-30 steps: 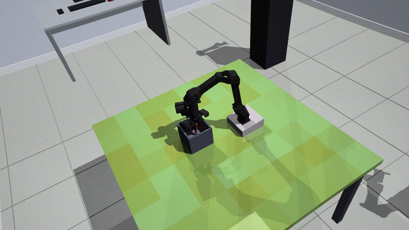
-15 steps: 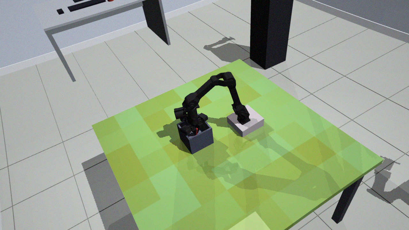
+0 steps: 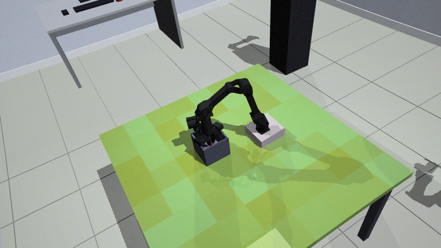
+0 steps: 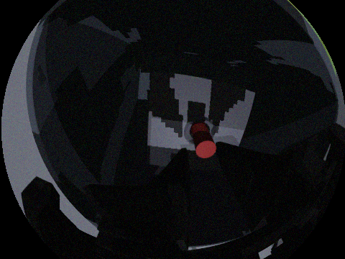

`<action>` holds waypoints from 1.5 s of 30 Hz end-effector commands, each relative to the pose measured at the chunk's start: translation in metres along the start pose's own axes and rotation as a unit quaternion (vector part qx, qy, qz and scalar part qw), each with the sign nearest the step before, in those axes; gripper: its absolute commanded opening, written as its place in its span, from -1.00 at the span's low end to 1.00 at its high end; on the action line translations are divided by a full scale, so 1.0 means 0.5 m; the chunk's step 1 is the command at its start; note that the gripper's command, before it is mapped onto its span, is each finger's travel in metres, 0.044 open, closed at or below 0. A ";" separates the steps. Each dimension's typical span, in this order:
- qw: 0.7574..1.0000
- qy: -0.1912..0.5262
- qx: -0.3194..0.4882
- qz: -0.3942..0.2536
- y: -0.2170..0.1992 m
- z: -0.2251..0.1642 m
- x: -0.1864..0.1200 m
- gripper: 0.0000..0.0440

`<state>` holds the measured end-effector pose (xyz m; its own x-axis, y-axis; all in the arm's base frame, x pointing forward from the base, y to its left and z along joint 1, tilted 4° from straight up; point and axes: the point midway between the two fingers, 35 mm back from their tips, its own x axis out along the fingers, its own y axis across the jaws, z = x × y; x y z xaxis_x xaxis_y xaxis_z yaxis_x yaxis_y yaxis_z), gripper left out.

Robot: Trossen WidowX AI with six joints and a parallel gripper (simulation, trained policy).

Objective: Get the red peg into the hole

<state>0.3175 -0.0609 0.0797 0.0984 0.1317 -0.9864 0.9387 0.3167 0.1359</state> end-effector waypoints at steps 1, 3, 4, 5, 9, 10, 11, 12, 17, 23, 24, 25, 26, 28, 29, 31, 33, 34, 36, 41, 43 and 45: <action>1.000 0.011 0.001 0.005 0.005 0.008 -0.008 -0.45; 1.000 0.014 0.002 0.009 0.007 0.011 -0.016 -0.45; 1.000 0.016 0.003 0.011 0.008 0.012 -0.020 -0.44; 1.000 0.017 0.003 0.013 0.010 0.013 -0.024 -0.44; 0.999 0.024 0.004 0.027 0.018 0.017 -0.043 -0.40; 0.999 0.027 0.005 0.031 0.021 0.017 -0.049 -0.37; 0.999 0.030 0.006 0.036 0.024 0.018 -0.054 -0.32; 0.999 0.033 0.007 0.042 0.027 0.018 -0.060 -0.30; 0.996 0.048 0.010 0.068 0.040 0.019 -0.088 -0.20; 0.993 0.064 0.011 0.096 0.054 0.022 -0.118 -0.07; 0.993 0.066 0.011 0.100 0.056 0.023 -0.122 -0.04; 0.992 0.069 0.011 0.104 0.057 0.024 -0.126 -0.01; 0.992 0.071 0.011 0.107 0.059 0.024 -0.130 0.01; 0.991 0.074 0.011 0.114 0.062 0.027 -0.137 0.06; 0.990 0.076 0.011 0.117 0.063 0.028 -0.140 0.09; 0.989 0.079 0.010 0.122 0.066 0.031 -0.146 0.14; 0.989 0.081 0.009 0.127 0.068 0.035 -0.152 0.17; 0.988 0.081 0.008 0.129 0.070 0.037 -0.156 0.14; 0.988 0.079 0.005 0.134 0.072 0.042 -0.162 0.11; 0.986 0.077 -0.005 0.145 0.078 0.057 -0.171 0.07; 0.986 0.076 -0.009 0.150 0.081 0.063 -0.173 0.06; 0.985 0.075 -0.013 0.154 0.084 0.069 -0.173 0.05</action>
<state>0.3557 -0.0871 0.1649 0.3095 0.3572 -0.8813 0.8747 0.2566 0.4112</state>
